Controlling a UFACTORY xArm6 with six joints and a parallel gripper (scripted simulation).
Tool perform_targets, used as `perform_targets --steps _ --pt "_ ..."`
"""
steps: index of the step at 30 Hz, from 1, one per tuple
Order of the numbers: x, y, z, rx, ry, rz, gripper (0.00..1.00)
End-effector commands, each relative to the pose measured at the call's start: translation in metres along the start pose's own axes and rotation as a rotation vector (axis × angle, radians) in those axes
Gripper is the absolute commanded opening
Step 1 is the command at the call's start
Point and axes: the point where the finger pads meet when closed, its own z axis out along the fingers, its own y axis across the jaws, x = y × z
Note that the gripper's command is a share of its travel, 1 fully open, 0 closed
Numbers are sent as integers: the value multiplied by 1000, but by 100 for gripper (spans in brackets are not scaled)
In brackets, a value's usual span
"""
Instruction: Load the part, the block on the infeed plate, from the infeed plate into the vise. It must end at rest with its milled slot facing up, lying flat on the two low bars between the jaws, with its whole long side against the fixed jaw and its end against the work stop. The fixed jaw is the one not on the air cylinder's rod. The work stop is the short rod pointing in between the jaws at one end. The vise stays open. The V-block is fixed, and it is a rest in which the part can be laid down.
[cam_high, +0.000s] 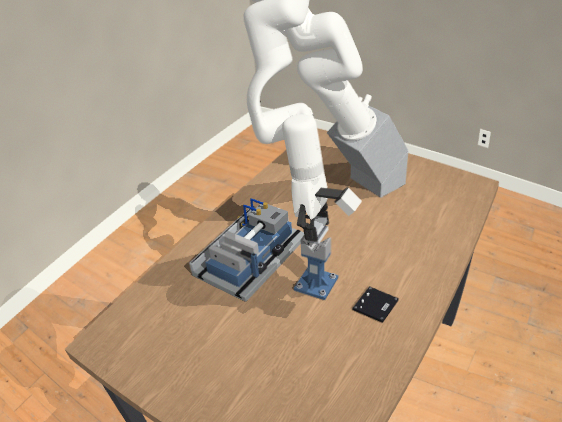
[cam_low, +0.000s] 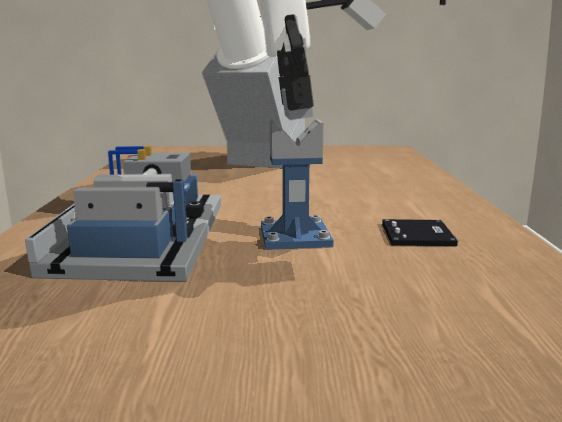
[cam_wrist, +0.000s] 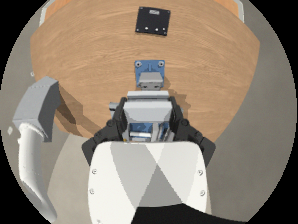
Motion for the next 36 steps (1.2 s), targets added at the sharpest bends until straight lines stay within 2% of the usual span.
perform_targets --steps 1,36 --pt "0 1 -1 6 55 -2 0" --pt "-3 1 0 7 280 -1 0"
